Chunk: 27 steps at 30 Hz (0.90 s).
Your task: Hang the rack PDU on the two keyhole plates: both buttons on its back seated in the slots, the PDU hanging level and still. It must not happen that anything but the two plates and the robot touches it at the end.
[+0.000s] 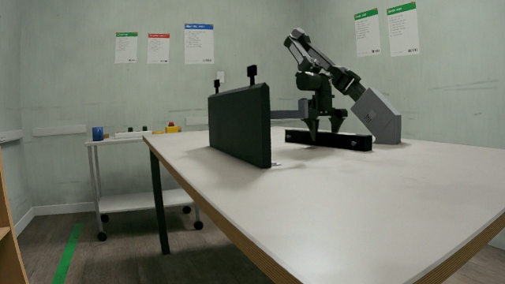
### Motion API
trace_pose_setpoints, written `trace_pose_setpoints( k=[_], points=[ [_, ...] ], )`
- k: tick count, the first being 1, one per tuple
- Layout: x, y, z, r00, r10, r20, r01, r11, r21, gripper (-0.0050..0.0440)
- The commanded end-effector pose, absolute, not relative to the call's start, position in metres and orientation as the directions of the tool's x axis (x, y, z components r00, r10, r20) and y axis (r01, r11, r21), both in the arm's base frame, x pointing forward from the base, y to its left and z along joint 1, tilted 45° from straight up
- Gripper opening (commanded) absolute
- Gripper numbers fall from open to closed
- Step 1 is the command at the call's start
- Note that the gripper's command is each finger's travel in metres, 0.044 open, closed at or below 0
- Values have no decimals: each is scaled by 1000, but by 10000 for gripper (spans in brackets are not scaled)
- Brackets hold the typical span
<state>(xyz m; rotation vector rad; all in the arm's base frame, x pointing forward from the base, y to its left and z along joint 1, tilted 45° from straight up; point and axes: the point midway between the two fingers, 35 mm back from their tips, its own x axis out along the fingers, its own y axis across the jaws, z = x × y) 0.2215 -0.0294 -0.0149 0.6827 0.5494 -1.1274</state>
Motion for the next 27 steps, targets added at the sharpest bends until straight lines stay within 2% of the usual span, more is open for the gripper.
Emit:
trace_pose_setpoints(
  k=[1,9,15,17,18,27],
  points=[
    [222,-31,-18,341,-618,-708,938,274,212,440],
    [225,-37,-24,341,-619,-708,938,275,212,440],
    [228,-36,-22,351,-618,-703,935,274,226,296],
    [228,-36,-22,351,-618,-703,935,274,226,296],
    [228,-36,-22,351,-618,-703,935,274,226,272],
    [228,-36,-22,351,-618,-703,935,274,226,212]
  ],
)
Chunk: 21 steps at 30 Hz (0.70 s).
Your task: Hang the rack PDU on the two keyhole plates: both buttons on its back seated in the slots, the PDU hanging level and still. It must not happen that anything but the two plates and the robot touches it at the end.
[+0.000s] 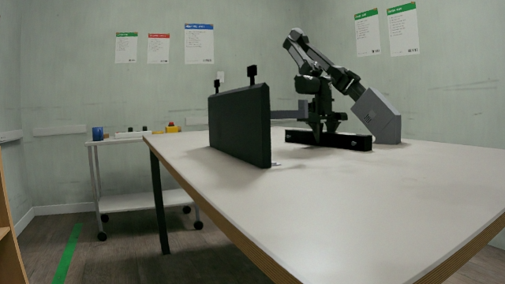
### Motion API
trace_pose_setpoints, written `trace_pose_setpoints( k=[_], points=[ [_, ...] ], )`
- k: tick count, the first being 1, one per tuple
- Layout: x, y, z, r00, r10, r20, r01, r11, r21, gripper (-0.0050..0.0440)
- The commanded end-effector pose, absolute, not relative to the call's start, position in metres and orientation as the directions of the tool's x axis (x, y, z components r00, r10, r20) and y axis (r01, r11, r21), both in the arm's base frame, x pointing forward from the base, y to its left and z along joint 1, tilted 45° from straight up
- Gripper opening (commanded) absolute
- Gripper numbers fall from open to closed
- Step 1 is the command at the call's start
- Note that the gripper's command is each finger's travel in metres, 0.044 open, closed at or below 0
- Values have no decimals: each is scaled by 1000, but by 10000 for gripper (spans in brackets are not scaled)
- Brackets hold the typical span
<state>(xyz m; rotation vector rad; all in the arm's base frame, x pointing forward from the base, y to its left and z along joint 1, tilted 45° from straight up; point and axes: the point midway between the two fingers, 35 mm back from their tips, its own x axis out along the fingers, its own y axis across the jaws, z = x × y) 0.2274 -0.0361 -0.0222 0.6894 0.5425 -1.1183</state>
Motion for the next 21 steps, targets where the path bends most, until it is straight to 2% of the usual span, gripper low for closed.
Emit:
trace_pose_setpoints(
  k=[1,9,16,21],
  points=[
    [228,-36,-22,351,-618,-703,935,274,226,205],
    [228,-36,-22,351,-618,-703,935,274,226,165],
    [232,-29,-18,361,-607,-708,931,274,240,0],
    [230,-11,-8,356,-592,-723,932,278,231,-2]
  ],
)
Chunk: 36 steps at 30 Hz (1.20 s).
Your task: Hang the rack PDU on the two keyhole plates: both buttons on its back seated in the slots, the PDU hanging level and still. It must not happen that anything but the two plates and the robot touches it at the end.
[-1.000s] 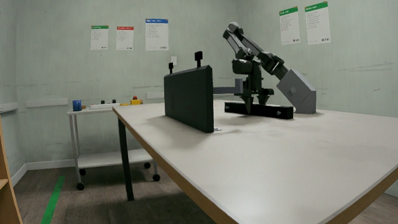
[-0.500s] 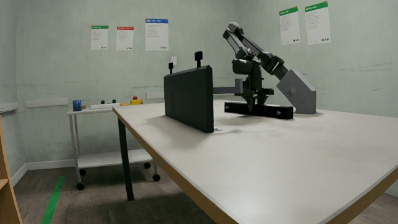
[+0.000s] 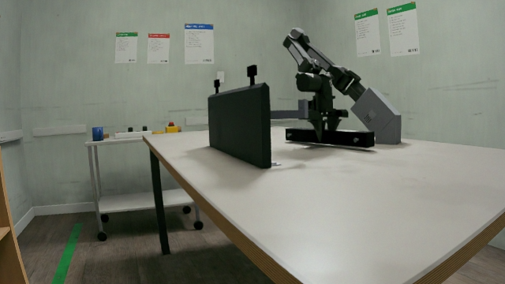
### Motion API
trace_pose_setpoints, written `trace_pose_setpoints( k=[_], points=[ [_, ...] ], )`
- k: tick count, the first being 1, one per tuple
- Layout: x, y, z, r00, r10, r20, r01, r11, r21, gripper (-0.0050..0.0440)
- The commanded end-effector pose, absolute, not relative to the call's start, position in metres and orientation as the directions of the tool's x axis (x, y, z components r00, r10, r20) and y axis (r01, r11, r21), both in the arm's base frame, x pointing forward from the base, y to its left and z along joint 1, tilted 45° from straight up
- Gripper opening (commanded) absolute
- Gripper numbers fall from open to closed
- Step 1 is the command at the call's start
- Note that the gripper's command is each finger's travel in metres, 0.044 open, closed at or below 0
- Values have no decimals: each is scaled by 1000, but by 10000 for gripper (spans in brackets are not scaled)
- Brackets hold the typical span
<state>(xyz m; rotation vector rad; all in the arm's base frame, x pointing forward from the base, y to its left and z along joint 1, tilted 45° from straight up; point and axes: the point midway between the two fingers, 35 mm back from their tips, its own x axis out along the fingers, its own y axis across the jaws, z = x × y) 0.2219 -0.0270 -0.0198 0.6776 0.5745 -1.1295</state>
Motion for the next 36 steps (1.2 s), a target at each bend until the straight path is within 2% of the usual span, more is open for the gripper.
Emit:
trace_pose_setpoints(
  k=[1,9,15,28,36],
  points=[
    [229,-7,-5,354,-589,-726,933,279,228,-3],
    [220,23,18,352,-575,-738,934,271,235,-5],
    [206,42,41,347,-579,-738,936,267,231,-50],
    [176,63,88,354,-603,-714,934,268,237,-50],
    [191,64,85,350,-611,-710,936,255,242,-50]
  ],
)
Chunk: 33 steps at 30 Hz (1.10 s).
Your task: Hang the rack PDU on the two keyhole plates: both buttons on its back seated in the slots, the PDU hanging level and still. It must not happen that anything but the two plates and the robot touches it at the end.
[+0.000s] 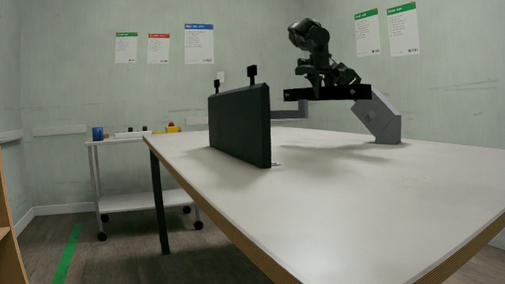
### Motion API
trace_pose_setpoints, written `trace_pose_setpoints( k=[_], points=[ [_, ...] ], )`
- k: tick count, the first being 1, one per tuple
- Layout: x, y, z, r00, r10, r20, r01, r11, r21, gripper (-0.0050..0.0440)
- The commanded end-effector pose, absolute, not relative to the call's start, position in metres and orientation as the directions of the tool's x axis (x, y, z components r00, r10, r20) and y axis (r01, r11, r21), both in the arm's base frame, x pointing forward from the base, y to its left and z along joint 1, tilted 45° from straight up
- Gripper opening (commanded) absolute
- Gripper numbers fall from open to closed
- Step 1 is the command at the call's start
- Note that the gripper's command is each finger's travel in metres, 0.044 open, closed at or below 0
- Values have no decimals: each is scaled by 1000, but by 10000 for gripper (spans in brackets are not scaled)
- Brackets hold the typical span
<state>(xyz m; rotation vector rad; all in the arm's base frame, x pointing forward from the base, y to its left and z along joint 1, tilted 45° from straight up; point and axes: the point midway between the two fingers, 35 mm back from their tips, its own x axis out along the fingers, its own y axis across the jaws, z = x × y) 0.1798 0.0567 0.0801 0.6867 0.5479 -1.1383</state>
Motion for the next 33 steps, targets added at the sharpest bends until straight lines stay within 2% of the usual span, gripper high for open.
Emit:
trace_pose_setpoints(
  k=[1,15,33],
  points=[
    [191,64,85,350,-611,-710,936,255,242,-50],
    [279,51,79,357,-617,-702,928,146,344,-50],
    [300,52,85,357,-619,-699,927,142,347,-50]
  ],
)
